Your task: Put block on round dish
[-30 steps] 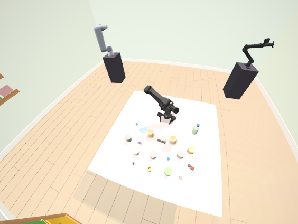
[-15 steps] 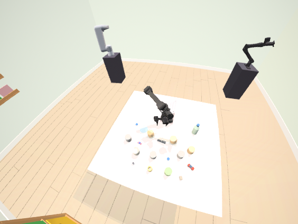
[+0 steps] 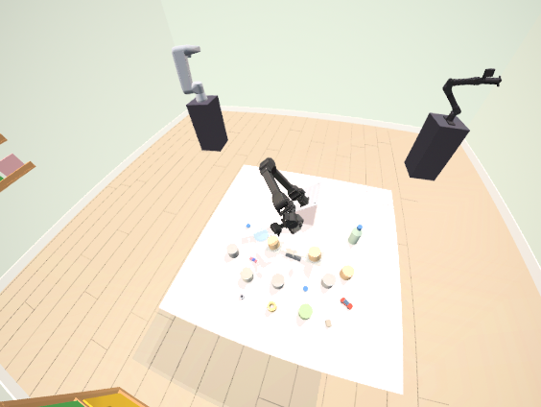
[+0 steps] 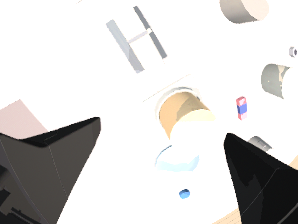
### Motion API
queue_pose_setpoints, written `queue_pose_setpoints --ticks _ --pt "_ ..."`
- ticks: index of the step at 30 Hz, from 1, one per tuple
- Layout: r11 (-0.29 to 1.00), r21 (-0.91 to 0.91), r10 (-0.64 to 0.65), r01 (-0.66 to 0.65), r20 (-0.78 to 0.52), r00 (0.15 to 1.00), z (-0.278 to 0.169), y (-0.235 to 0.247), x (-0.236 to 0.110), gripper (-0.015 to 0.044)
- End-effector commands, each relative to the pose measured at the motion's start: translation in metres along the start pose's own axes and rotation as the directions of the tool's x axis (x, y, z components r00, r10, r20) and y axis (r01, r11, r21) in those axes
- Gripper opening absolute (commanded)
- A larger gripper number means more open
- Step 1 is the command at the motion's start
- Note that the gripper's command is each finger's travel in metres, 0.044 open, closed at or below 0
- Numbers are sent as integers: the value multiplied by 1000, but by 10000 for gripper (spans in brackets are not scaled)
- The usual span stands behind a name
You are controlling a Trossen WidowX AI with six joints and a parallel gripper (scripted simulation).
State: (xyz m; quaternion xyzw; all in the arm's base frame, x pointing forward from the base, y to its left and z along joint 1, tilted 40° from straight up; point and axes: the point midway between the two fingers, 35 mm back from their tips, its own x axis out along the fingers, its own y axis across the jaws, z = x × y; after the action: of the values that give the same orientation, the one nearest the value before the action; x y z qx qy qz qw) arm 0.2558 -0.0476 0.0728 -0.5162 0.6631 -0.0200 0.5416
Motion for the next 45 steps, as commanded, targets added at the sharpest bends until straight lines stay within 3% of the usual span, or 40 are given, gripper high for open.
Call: queue_pose_setpoints --ticks 1,18,45 --pt "993 -113 36 -37 -12 999 -3 -12 9 440" --pt "799 -572 181 -184 -63 982 -38 -58 55 440" --pt "797 -576 182 -185 -63 981 -40 -53 93 440"
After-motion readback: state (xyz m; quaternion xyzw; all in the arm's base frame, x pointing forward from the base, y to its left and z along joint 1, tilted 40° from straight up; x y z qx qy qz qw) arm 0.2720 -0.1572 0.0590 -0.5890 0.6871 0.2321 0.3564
